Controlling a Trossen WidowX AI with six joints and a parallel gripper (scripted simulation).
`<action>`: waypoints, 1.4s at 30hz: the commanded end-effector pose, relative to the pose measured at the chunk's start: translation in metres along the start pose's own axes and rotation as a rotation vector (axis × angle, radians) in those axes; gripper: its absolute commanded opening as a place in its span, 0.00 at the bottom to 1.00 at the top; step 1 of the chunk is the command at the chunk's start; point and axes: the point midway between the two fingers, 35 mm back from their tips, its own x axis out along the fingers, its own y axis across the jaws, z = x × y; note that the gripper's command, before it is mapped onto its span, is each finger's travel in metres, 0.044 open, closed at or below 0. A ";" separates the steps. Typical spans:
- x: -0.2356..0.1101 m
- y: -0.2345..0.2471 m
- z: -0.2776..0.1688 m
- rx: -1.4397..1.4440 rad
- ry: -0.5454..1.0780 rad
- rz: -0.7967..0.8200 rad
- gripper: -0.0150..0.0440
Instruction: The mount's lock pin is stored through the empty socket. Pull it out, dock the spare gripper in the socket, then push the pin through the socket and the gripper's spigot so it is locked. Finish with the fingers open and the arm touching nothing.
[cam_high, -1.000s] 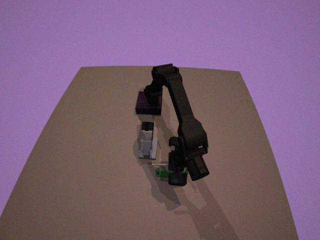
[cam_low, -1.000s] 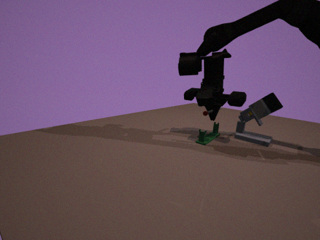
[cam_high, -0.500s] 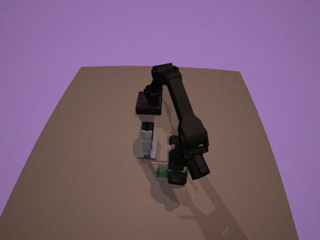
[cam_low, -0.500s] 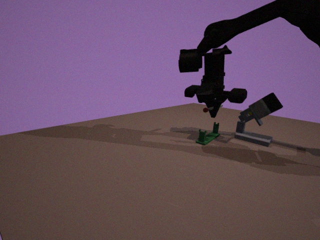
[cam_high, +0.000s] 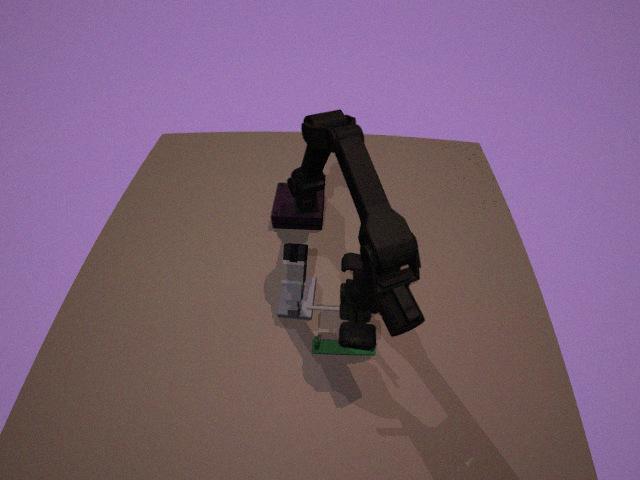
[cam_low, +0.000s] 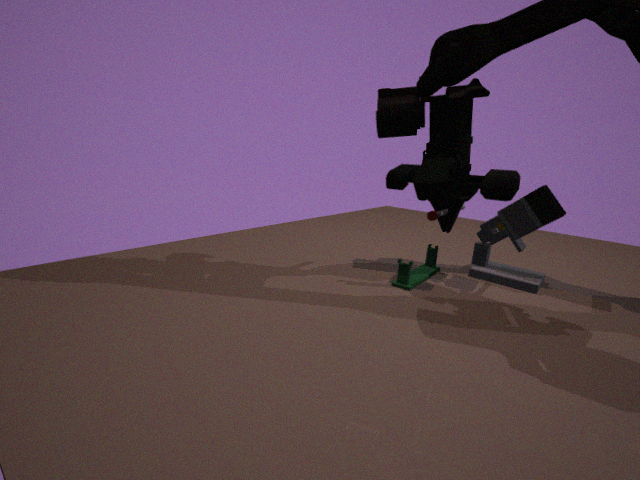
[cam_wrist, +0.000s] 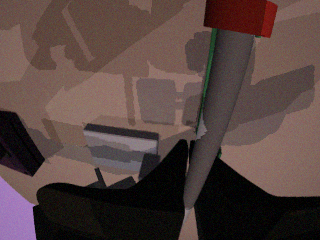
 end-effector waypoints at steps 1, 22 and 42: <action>-0.004 0.010 0.000 0.010 -0.005 -0.001 0.25; 0.003 0.052 0.002 0.025 -0.008 0.008 0.25; 0.037 0.051 0.001 0.027 -0.011 0.023 0.25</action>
